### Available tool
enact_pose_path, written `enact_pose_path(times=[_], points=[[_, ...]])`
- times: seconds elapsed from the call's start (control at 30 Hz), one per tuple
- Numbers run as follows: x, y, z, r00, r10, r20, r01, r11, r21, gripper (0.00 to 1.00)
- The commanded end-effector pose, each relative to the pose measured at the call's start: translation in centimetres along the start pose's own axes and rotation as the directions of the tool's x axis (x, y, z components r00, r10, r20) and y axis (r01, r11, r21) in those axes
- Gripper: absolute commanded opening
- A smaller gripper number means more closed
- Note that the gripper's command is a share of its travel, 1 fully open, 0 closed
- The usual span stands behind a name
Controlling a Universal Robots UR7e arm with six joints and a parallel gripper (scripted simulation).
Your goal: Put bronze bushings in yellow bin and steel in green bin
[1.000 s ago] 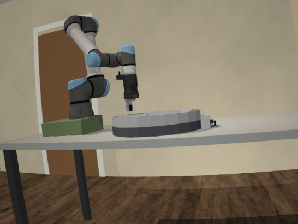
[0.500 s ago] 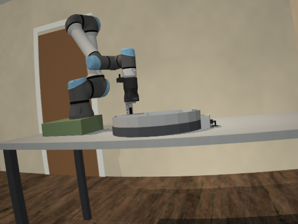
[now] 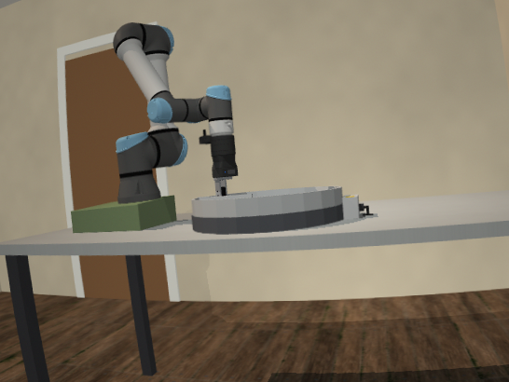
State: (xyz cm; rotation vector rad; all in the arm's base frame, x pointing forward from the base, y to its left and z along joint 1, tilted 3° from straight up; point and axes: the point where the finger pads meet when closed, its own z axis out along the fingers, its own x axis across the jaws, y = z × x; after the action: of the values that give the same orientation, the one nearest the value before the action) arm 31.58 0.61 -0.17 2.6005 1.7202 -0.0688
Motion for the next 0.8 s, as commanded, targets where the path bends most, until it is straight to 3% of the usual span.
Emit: enact_pose_path(times=[0.0,0.77], points=[[0.0,0.1,0.2,1.000,0.000,0.000,0.000,1.000,-0.001,0.40],[0.0,0.1,1.6,1.000,0.000,0.000,0.000,1.000,-0.001,0.40]])
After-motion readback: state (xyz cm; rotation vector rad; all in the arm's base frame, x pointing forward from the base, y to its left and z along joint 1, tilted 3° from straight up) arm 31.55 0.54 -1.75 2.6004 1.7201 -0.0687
